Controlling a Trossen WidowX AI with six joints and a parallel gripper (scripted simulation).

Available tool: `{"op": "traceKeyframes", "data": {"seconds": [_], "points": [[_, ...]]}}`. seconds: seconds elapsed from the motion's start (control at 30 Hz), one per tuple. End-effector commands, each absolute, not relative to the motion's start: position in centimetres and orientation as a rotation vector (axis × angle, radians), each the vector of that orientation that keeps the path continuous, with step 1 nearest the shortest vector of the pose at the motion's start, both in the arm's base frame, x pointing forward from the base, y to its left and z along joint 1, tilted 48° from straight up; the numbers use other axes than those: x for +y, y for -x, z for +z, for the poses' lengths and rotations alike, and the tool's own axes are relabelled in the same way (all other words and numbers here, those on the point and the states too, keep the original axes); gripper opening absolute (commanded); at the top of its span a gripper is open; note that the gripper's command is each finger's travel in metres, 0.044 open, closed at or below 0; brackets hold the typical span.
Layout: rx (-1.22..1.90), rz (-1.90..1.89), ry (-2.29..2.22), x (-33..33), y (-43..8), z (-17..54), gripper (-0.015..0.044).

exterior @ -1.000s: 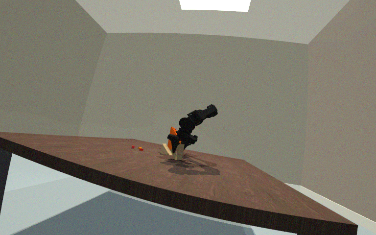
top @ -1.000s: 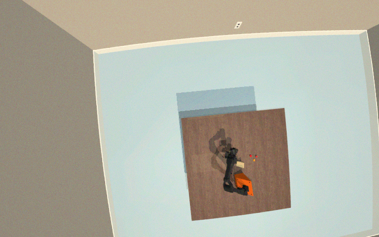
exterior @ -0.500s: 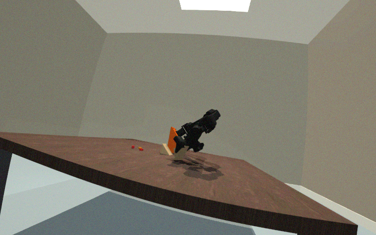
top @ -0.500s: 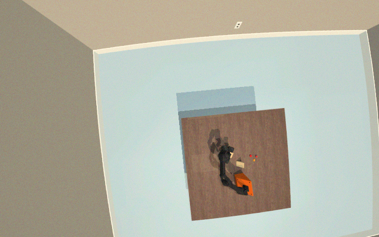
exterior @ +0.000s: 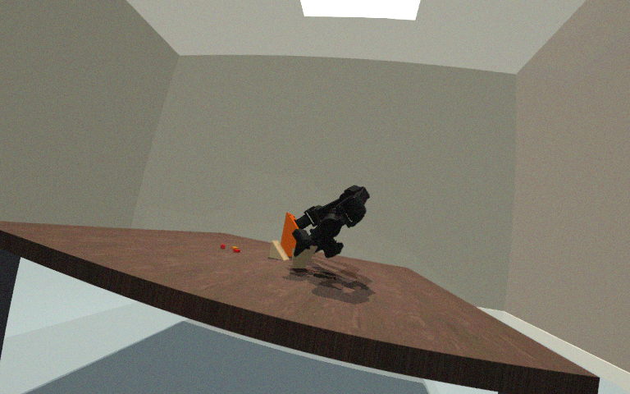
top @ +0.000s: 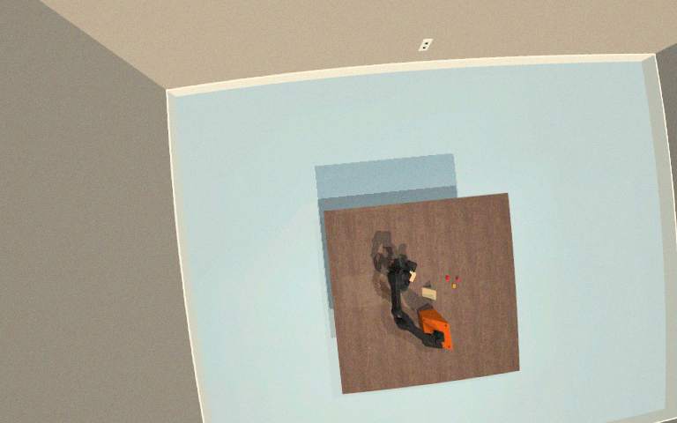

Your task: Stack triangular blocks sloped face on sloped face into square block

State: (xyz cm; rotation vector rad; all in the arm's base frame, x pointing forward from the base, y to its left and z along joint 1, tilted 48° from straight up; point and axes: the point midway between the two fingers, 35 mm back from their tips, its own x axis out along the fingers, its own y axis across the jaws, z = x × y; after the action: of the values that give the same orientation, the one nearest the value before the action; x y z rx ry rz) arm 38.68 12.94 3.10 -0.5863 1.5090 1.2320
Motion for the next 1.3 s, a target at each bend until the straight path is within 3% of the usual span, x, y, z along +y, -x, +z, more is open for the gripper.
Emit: {"op": "traceKeyframes", "data": {"seconds": [0.0,0.13,0.57,0.8,0.93,1.03,1.27], "points": [[1.505,1.234,0.586,13.0,-38.7,3.1,0.0341],[1.505,1.234,0.586,13.0,-38.7,3.1,0.044],[1.504,1.233,0.585,12.8,-38.7,3.3,0.044],[1.462,1.164,0.576,5.6,-38.4,9.6,0.044],[1.461,1.16,0.573,5.5,-38.5,9.6,0.044],[1.31,1.19,0.607,5.6,-40.6,7.7,0.044],[0.613,1.301,0.905,6.3,-46.8,1.0,0.044]]}}
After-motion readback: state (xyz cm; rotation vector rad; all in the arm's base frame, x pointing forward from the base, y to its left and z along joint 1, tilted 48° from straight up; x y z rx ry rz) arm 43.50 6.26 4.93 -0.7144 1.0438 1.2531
